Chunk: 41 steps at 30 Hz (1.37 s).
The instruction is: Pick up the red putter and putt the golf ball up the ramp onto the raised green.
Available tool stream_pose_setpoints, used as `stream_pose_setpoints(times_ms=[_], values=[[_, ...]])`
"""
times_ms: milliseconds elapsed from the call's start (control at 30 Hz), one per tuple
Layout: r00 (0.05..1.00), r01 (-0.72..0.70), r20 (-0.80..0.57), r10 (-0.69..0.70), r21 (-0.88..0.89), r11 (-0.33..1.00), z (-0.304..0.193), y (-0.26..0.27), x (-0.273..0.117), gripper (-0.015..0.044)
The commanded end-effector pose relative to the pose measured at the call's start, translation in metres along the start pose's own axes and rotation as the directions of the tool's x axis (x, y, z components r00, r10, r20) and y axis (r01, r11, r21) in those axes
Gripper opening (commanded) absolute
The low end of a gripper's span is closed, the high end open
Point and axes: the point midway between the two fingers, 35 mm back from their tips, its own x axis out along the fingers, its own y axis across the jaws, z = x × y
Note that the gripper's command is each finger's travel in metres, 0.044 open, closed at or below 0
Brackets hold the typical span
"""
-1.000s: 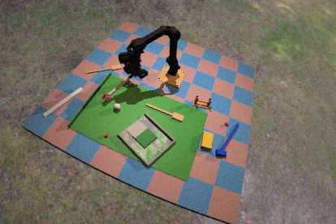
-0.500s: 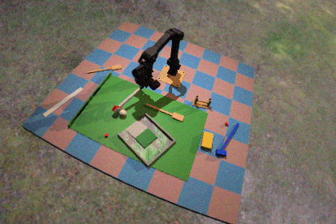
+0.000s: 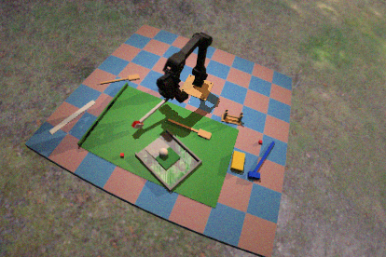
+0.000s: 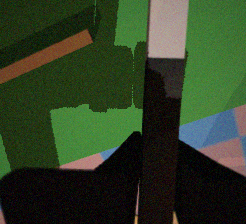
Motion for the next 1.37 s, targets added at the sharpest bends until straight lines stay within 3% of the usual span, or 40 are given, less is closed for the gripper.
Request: stream_pose_setpoints(times_ms=[0, 167, 1333], values=[[1.0, 0.001, 0.015, -0.001, 0.003, 1.0, 0.002, 0.001, -0.023, 0.0], [1.0, 0.001, 0.015, -0.001, 0.003, 1.0, 0.001, 0.001, -0.038, 0.0], [1.0, -0.001, 0.008, 0.001, -0.001, 1.0, 0.0, 0.001, -0.03, 0.0]])
